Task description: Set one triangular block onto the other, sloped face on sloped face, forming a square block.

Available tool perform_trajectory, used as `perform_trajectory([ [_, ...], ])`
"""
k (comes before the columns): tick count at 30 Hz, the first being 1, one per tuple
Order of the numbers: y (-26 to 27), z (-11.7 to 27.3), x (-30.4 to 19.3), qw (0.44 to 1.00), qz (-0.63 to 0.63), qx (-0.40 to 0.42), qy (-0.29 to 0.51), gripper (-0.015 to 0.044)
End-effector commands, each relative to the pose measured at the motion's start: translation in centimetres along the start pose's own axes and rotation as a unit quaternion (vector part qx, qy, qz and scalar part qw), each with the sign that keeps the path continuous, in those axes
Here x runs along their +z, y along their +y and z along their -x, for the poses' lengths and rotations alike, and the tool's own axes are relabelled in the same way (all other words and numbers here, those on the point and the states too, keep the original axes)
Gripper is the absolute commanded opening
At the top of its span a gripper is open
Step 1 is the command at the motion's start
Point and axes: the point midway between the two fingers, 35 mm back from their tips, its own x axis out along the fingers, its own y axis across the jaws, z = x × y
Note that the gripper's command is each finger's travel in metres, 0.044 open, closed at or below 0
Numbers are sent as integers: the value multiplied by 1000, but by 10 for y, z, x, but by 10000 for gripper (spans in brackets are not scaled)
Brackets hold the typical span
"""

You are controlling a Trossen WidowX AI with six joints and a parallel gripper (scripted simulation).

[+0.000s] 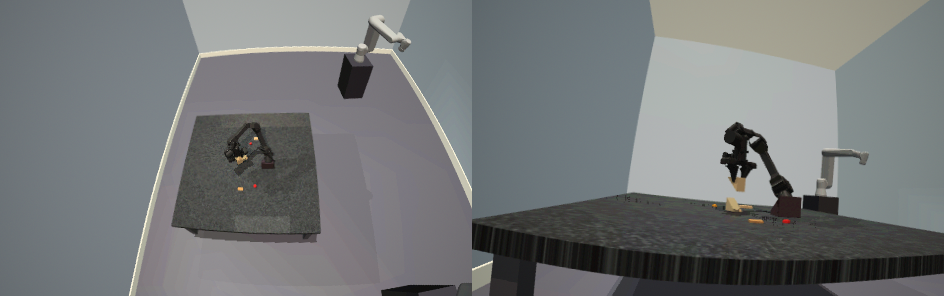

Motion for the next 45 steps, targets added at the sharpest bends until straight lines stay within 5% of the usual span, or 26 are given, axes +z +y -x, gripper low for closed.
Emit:
perform_trajectory([
  [1, -19, 9, 4, 1000, -1, 0, 1, 0],
  [20, -66, 26, 9, 1000, 0, -2, 1, 0],
  [45, -72, -60, 46, 1000, -1, -2, -1, 0],
])
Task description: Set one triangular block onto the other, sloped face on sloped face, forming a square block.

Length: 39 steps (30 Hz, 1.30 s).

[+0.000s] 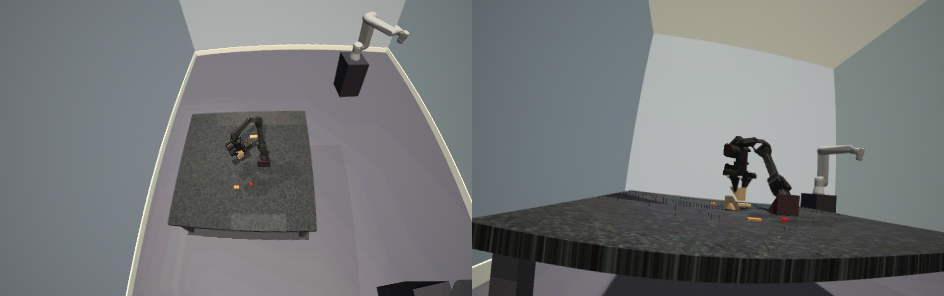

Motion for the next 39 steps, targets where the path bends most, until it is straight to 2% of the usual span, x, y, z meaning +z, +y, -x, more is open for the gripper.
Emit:
perform_trajectory([
  [1, -1, -13, 7, 1000, 1, 1, -3, 0],
  [5, -2, -24, 11, 1000, 1, 0, -4, 0],
  [39, -1, -26, 14, 1000, 1, 3, -6, 0],
])
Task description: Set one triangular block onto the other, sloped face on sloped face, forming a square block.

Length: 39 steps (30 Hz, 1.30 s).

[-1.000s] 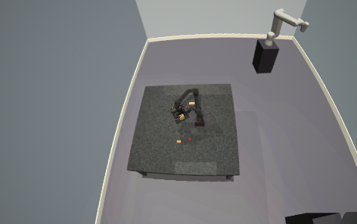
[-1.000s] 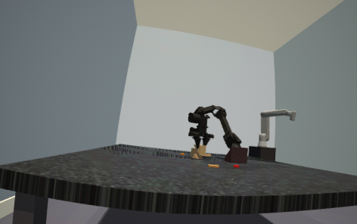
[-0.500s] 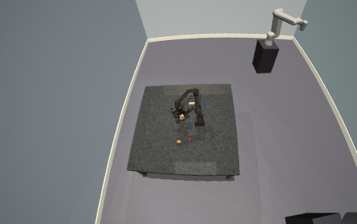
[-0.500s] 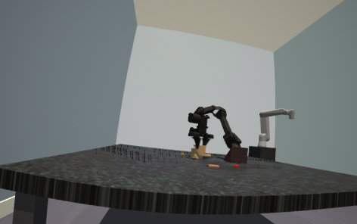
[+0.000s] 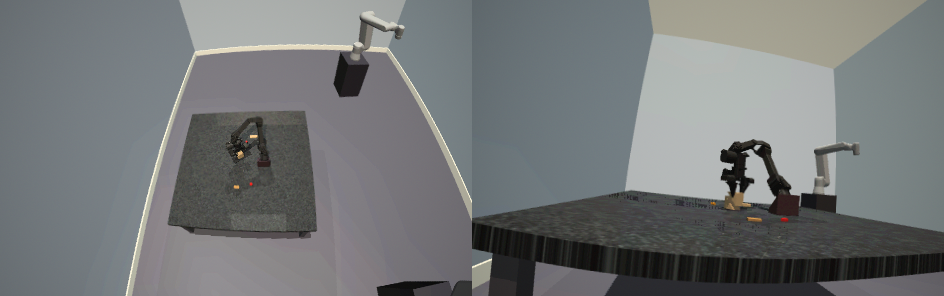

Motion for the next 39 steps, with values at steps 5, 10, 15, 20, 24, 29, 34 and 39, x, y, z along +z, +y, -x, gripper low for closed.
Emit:
perform_trajectory([
  [5, 0, -4, 2, 1000, 2, 1, -2, 0],
  [10, 0, -7, 4, 1000, 2, 1, -2, 0],
  [15, 0, -10, 5, 1000, 2, 1, -2, 0],
  [20, 0, -13, 7, 1000, 2, 1, -3, 0],
  [24, 0, -15, 8, 1000, 1, 0, -3, 0],
  [29, 0, -18, 9, 1000, 1, 0, -3, 0],
  [34, 0, -20, 10, 1000, 1, 0, -3, 0],
  [39, 0, -20, 10, 1000, 1, 0, -3, 0],
])
